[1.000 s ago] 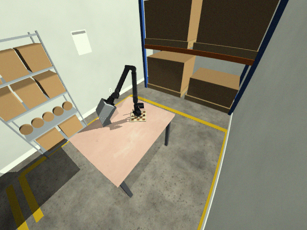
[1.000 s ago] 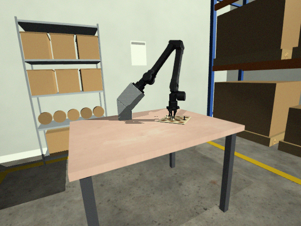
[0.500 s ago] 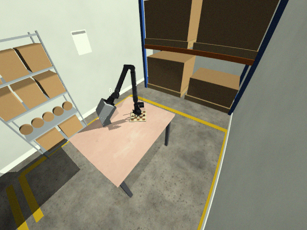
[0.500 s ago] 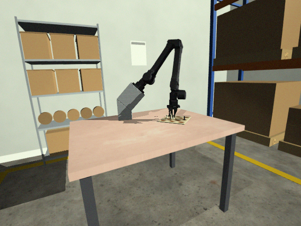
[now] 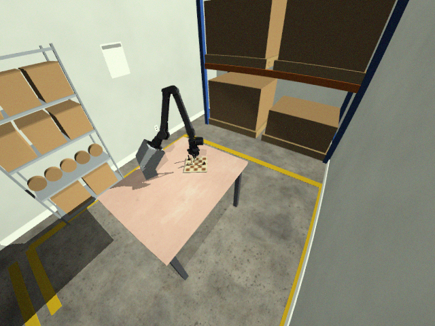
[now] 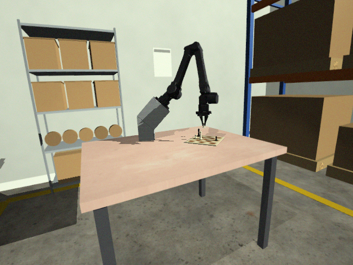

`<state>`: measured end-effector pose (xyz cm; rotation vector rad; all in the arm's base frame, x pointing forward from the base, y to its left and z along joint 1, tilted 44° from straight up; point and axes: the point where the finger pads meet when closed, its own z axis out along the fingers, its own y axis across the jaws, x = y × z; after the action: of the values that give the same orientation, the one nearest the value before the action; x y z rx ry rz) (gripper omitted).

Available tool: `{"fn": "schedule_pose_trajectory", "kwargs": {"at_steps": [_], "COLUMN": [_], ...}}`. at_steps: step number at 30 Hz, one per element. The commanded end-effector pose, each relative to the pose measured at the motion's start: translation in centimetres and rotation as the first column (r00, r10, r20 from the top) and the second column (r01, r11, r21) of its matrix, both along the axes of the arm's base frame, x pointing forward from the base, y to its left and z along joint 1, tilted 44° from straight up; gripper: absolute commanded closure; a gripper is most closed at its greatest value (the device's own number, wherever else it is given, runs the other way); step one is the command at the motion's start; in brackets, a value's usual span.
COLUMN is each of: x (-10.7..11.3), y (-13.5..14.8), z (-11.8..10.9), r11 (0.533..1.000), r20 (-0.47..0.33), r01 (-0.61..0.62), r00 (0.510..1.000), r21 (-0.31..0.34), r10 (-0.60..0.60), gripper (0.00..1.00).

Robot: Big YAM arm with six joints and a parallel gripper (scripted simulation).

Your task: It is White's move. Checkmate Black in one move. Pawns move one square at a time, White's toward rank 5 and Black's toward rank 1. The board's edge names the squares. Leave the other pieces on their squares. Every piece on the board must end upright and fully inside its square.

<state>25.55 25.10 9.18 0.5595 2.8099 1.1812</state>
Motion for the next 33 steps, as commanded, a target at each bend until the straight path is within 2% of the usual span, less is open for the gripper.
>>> {"fn": "schedule_pose_trajectory", "kwargs": {"at_steps": [1, 6, 11, 14, 16, 20, 23, 24, 26, 28, 29, 33], "x": [0.9, 0.2, 0.4, -0.4, -1.6, -6.1, -8.2, -8.4, -8.5, -8.5, -8.3, -8.2], "y": [-0.7, -0.6, -0.5, 0.4, 1.9, 5.3, 6.5, 6.5, 6.4, 6.4, 5.3, 5.5], "z": [1.5, 0.1, 0.8, 1.5, 2.5, 5.0, 6.1, 6.2, 4.8, 4.8, 3.6, 4.2], "r11": [1.000, 1.000, 1.000, 0.999, 0.995, 0.978, 0.966, 0.965, 0.962, 0.962, 0.966, 0.968], "r20": [0.032, -0.002, 0.020, 0.044, 0.085, 0.188, 0.237, 0.241, 0.212, 0.212, 0.195, 0.214], "r01": [-0.010, -0.022, -0.021, -0.051, -0.091, -0.197, -0.244, -0.248, -0.251, -0.251, -0.229, -0.229], "r00": [0.999, 1.000, 1.000, 0.998, 0.992, 0.960, 0.937, 0.935, 0.940, 0.940, 0.949, 0.945], "r21": [-0.003, -0.023, -0.011, -0.018, -0.032, -0.068, -0.080, -0.081, -0.106, -0.106, -0.120, -0.102], "r10": [0.010, 0.022, 0.021, 0.051, 0.093, 0.206, 0.256, 0.260, 0.268, 0.268, 0.249, 0.246], "gripper": [1.00, 1.00, 1.00, 1.00, 1.00, 1.00, 1.00, 1.00, 1.00, 1.00, 1.00, 1.00]}}
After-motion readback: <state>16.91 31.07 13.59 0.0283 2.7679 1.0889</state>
